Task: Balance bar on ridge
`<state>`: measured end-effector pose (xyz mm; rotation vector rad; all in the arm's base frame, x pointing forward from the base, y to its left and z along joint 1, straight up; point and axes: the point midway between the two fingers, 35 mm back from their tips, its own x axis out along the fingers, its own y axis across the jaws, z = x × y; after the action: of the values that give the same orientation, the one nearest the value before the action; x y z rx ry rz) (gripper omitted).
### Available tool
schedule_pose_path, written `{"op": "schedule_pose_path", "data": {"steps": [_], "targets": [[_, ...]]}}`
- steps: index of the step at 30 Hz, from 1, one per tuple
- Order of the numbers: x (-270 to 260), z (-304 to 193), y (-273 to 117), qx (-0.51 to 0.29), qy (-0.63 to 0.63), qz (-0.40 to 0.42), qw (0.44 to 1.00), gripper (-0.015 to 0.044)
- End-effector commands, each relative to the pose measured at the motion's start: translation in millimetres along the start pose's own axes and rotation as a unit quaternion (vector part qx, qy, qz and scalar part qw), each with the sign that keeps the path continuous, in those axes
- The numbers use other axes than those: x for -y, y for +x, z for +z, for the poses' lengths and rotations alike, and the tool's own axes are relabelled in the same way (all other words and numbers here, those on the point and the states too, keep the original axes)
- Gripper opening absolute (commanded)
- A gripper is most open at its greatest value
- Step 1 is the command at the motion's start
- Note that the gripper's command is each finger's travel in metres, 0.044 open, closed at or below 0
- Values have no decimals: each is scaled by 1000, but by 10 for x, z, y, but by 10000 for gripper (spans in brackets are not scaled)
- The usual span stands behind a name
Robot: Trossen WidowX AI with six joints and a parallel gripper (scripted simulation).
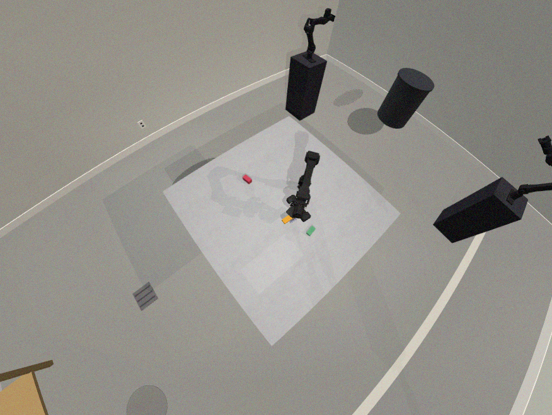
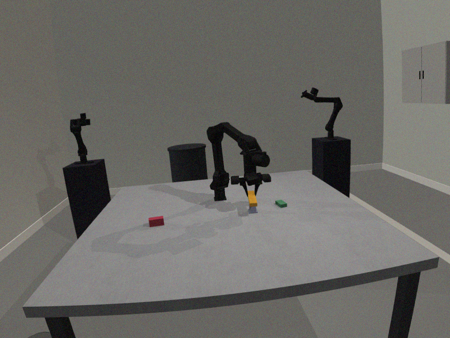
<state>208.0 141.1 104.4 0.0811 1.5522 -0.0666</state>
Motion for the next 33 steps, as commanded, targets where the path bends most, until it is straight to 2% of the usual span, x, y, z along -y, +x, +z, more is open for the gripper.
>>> {"op": "schedule_pose_path", "data": {"steps": [1,33], "targets": [[-6,2,6,0,1,2,1000,0],[-3,-6,33,0,1,2,1000,0]]}}
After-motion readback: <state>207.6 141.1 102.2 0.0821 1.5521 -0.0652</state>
